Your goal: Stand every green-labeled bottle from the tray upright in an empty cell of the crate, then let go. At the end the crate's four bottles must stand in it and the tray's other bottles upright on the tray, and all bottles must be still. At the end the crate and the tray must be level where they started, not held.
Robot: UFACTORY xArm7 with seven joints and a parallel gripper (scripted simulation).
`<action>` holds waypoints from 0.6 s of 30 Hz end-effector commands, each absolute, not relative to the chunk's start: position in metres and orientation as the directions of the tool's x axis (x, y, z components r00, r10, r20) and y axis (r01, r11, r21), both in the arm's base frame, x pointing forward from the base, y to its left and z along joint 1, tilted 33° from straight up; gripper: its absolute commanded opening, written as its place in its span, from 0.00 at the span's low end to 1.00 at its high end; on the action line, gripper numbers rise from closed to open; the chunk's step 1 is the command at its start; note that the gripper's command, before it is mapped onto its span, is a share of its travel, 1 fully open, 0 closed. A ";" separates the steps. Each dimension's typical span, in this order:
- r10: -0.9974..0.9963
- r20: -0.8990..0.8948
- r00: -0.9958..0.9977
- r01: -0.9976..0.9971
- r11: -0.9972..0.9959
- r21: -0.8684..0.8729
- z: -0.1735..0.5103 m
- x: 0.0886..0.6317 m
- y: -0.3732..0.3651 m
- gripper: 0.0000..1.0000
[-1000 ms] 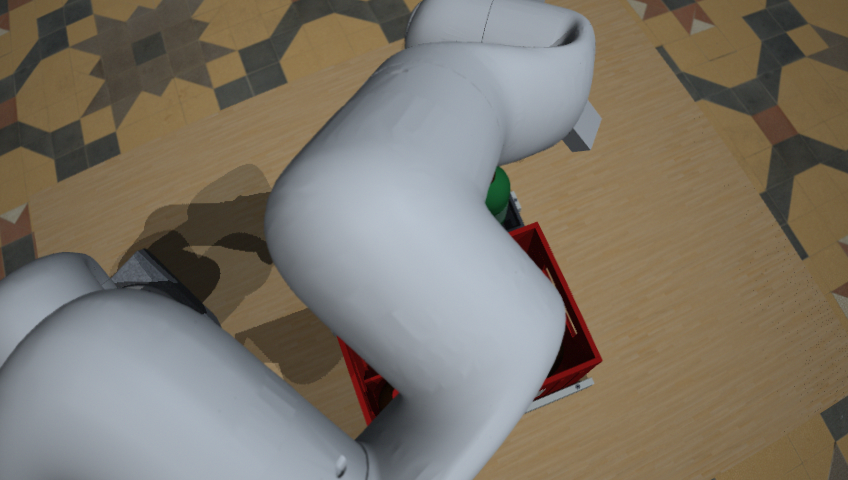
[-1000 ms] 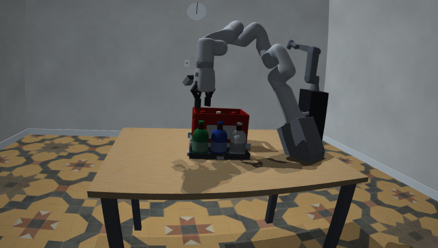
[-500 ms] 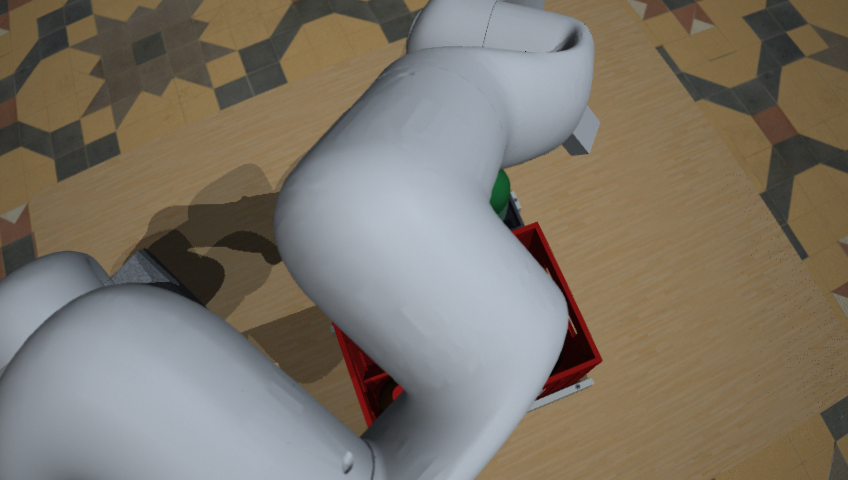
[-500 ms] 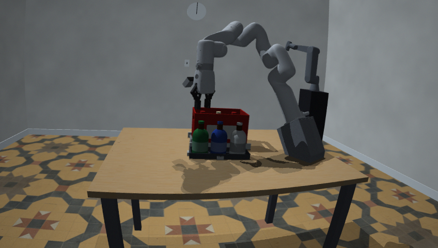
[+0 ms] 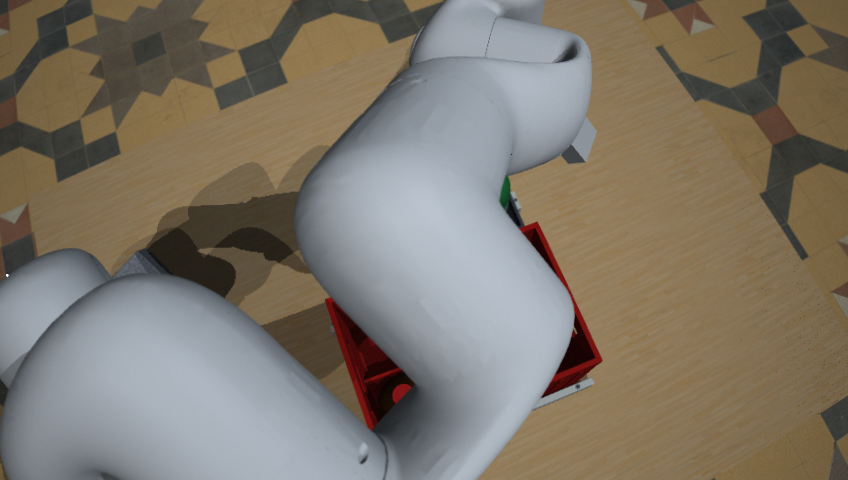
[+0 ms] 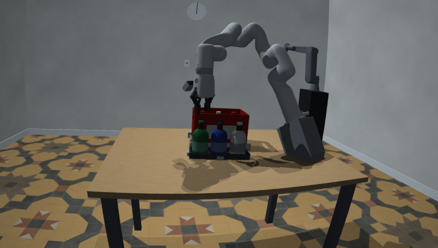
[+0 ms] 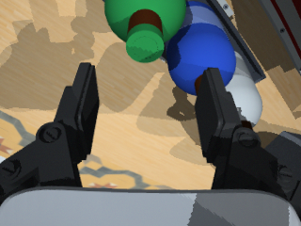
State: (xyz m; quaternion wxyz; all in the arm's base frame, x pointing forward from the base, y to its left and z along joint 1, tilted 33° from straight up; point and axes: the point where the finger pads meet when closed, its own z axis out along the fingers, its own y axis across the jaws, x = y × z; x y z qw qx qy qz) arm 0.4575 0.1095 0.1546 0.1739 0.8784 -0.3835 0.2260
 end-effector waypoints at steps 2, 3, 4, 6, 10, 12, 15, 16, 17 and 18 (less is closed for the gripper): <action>-0.595 0.531 0.604 -0.751 -0.647 0.129 0.150 0.460 0.108 0.65; -0.595 0.531 0.604 -0.751 -0.647 0.129 0.149 0.460 0.107 0.65; -0.595 0.531 0.604 -0.751 -0.647 0.129 0.148 0.461 0.107 0.65; -0.595 0.531 0.604 -0.751 -0.647 0.129 0.146 0.461 0.106 0.65; -0.595 0.531 0.604 -0.751 -0.647 0.129 0.143 0.462 0.104 0.65; -0.595 0.531 0.604 -0.751 -0.647 0.129 0.142 0.463 0.103 0.65; -0.595 0.531 0.604 -0.751 -0.647 0.129 0.141 0.463 0.103 0.65; -0.595 0.531 0.604 -0.751 -0.647 0.129 0.141 0.463 0.103 0.65; -0.595 0.531 0.604 -0.751 -0.647 0.129 0.140 0.463 0.102 0.65; -0.595 0.531 0.604 -0.751 -0.647 0.129 0.140 0.463 0.102 0.65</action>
